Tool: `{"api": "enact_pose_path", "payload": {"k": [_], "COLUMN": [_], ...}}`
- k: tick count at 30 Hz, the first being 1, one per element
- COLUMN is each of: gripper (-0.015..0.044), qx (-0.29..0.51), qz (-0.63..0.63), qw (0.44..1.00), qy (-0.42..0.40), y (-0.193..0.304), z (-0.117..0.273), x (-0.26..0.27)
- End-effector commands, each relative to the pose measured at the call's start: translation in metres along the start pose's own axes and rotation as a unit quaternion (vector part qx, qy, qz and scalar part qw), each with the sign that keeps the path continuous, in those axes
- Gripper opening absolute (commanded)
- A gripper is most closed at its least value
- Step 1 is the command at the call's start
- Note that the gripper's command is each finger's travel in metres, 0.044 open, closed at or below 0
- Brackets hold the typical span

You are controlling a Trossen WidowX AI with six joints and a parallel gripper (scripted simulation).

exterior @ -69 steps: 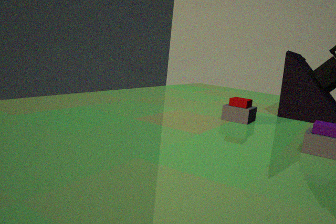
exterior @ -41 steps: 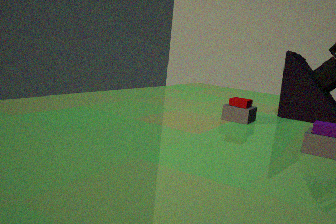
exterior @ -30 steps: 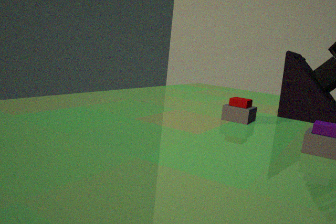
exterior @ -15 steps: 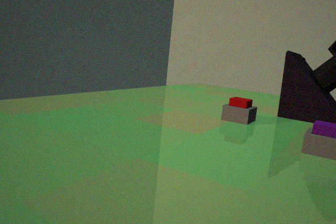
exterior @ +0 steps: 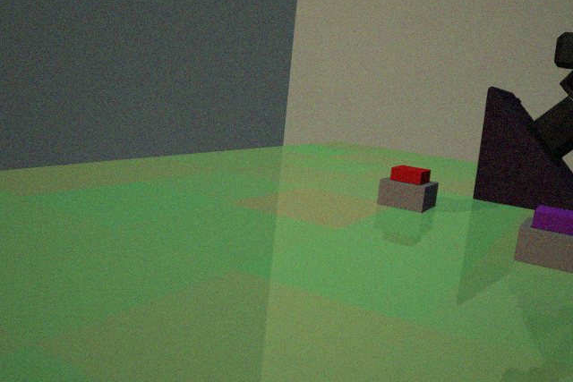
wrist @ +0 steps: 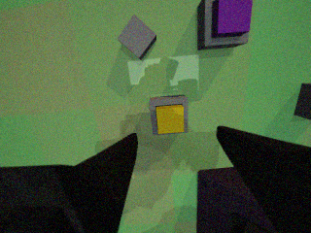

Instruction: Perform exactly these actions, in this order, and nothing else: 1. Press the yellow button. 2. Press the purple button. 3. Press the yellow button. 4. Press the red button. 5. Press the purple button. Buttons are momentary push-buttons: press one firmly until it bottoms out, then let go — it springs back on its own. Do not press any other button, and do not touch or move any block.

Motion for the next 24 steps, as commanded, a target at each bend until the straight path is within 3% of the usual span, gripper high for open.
{"api": "enact_pose_path", "payload": {"k": [1,7,24], "gripper": [0.0164,0.002,0.002], "qx": [0.003,0.003,0.003], "qz": [-0.004,-0.004,-0.004], "qw": [1.0,1.0,1.0], "qy": [-0.005,-0.005,-0.004], "y": [0.004,0.004,0.003], "z": [-0.018,-0.018,-0.031], "x": [-0.001,-0.001,-0.001]}}
Point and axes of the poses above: the point midway between the two fingers, 35 mm back from their tips, its own z axis back along the fingers, its own x axis across the jaws, y = z × x, the point moved 7 cm from there along z, back along the fingers, and after that the axes turned 14 degrees about -z, right-handed, at the moved point
